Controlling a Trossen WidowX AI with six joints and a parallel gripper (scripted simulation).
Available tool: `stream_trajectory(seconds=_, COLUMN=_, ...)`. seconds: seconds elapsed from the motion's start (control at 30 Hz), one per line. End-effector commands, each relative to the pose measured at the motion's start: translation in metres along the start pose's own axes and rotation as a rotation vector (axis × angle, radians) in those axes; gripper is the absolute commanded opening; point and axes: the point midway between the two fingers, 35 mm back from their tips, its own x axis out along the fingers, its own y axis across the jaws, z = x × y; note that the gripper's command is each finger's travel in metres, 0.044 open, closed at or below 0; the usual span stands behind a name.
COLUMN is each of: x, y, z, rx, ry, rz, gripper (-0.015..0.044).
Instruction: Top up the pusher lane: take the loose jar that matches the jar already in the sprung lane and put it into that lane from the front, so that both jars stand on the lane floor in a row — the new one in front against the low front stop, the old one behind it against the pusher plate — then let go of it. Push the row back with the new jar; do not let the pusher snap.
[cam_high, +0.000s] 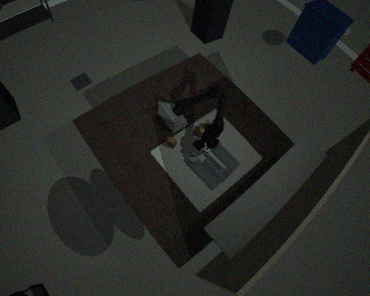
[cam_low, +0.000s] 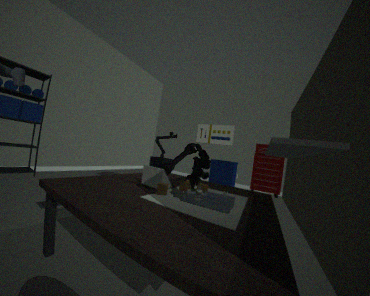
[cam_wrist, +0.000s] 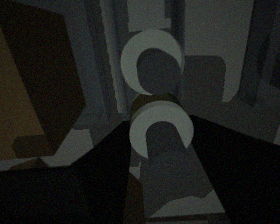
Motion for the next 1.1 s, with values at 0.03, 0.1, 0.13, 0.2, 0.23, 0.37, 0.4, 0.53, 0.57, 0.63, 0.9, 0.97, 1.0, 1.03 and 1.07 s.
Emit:
stream_trajectory(seconds=0.03, x=-0.003, y=0.001, z=0.009, rx=-0.008, ry=-0.021, rz=0.002, gripper=0.0)
stream_trajectory(seconds=0.1, x=-0.003, y=0.001, z=0.01, rx=-0.009, ry=-0.021, rz=0.002, gripper=0.0)
stream_trajectory(seconds=0.13, x=-0.003, y=0.001, z=0.01, rx=-0.009, ry=-0.021, rz=0.002, gripper=0.0)
stream_trajectory(seconds=0.2, x=-0.004, y=0.002, z=0.011, rx=-0.009, ry=-0.021, rz=0.002, gripper=0.0)
stream_trajectory(seconds=0.23, x=-0.004, y=0.002, z=0.011, rx=-0.009, ry=-0.021, rz=0.002, gripper=0.0)
stream_trajectory(seconds=0.37, x=-0.004, y=0.002, z=0.013, rx=-0.009, ry=-0.021, rz=0.003, gripper=0.0)
stream_trajectory(seconds=0.4, x=-0.004, y=0.002, z=0.014, rx=-0.009, ry=-0.021, rz=0.003, gripper=0.0)
stream_trajectory(seconds=0.53, x=-0.004, y=0.002, z=0.015, rx=-0.009, ry=-0.021, rz=0.003, gripper=0.0)
stream_trajectory(seconds=0.57, x=-0.005, y=0.002, z=0.016, rx=-0.009, ry=-0.021, rz=0.003, gripper=0.0)
stream_trajectory(seconds=0.63, x=-0.005, y=0.003, z=0.017, rx=-0.009, ry=-0.021, rz=0.003, gripper=0.0)
stream_trajectory(seconds=0.9, x=-0.006, y=0.003, z=0.02, rx=-0.009, ry=-0.021, rz=0.003, gripper=0.0)
stream_trajectory(seconds=0.97, x=-0.006, y=0.003, z=0.021, rx=-0.009, ry=-0.021, rz=0.003, gripper=0.0)
stream_trajectory(seconds=1.0, x=-0.006, y=0.004, z=0.021, rx=-0.009, ry=-0.021, rz=0.003, gripper=0.0)
stream_trajectory(seconds=1.03, x=-0.006, y=0.004, z=0.021, rx=-0.009, ry=-0.021, rz=0.003, gripper=0.0)
stream_trajectory(seconds=1.07, x=-0.007, y=0.004, z=0.022, rx=-0.009, ry=-0.021, rz=0.003, gripper=0.0)
